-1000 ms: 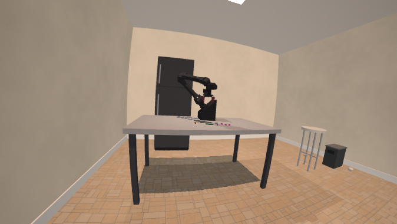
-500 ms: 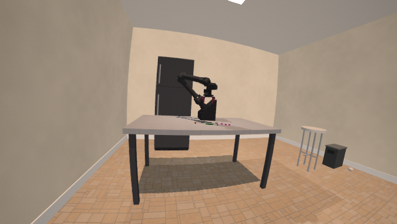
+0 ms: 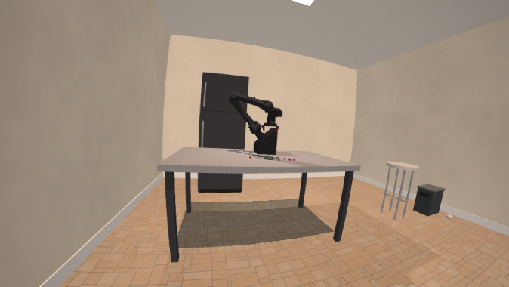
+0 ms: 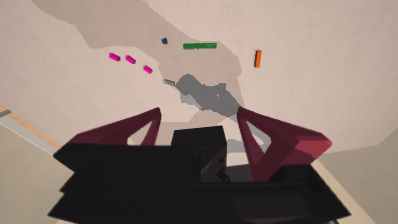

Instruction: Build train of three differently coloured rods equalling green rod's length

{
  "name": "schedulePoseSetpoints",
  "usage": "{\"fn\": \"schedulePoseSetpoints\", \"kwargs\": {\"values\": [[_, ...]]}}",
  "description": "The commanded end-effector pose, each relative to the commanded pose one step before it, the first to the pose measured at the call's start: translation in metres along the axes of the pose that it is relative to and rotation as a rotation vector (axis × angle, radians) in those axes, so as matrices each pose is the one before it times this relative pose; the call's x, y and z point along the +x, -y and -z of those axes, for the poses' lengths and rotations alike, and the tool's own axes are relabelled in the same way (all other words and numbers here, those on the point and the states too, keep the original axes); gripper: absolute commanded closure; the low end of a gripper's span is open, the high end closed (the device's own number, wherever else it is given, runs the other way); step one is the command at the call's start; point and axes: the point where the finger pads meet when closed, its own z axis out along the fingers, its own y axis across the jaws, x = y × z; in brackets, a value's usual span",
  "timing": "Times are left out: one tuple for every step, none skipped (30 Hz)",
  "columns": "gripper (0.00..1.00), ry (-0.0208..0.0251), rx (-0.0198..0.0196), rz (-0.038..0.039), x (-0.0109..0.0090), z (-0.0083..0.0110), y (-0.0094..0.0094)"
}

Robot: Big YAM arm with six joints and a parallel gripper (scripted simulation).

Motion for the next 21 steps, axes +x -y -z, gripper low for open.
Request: {"fn": "schedulePoseSetpoints", "kwargs": {"values": [[0.0,0.03152,-0.02404,0.11499,-0.02567,0.00872,-0.00714],[0.0,-0.00024,0.0004,0.0011,0.00045,-0.00013,-0.00015],[0.0,-0.00086,-0.00019,0.06622,-0.003,-0.00304,-0.00349],[0.0,-0.00003,-0.00005,0.0,0.0,0.0,-0.00001],[0.0,-0.00026,0.00016,0.07164,-0.00283,-0.00308,-0.00401],[0.0,-0.00008,-0.00018,0.0,0.00001,0.0,-0.00003],[0.0,0.0017,0.00008,0.00189,0.00002,0.0006,-0.00067],[0.0,0.0,0.0,0.0,0.0,0.0,0.0],[0.0,0.0,0.0,0.0,0.0,0.0,0.0],[0.0,-0.0018,-0.00001,0.07309,-0.00319,-0.00381,-0.0034],[0.0,0.00064,-0.00003,0.00076,0.0,0.00024,-0.00029],[0.0,-0.00126,-0.00005,0.07656,-0.0035,-0.00381,-0.00355],[0.0,-0.00006,-0.00021,0.0,0.00001,0.0,-0.00004],[0.0,0.00111,0.00021,0.00126,-0.00005,0.00041,-0.00046],[0.0,-0.00151,-0.00018,0.07885,-0.0038,-0.0041,-0.00333],[0.0,0.00041,-0.00006,0.00052,-0.00003,0.00017,-0.00022],[0.0,-0.00178,0.00077,0.00314,0.00136,-0.00059,-0.00081],[0.0,-0.01912,0.00413,0.0163,0.00886,-0.0036,-0.00139],[0.0,0.02019,-0.00419,0.06239,-0.01439,0.00044,-0.00098],[0.0,-0.00001,-0.00007,0.0,0.0,0.0,-0.00001],[0.0,0.00106,0.00044,0.00125,-0.00012,0.00041,-0.00044]]}}
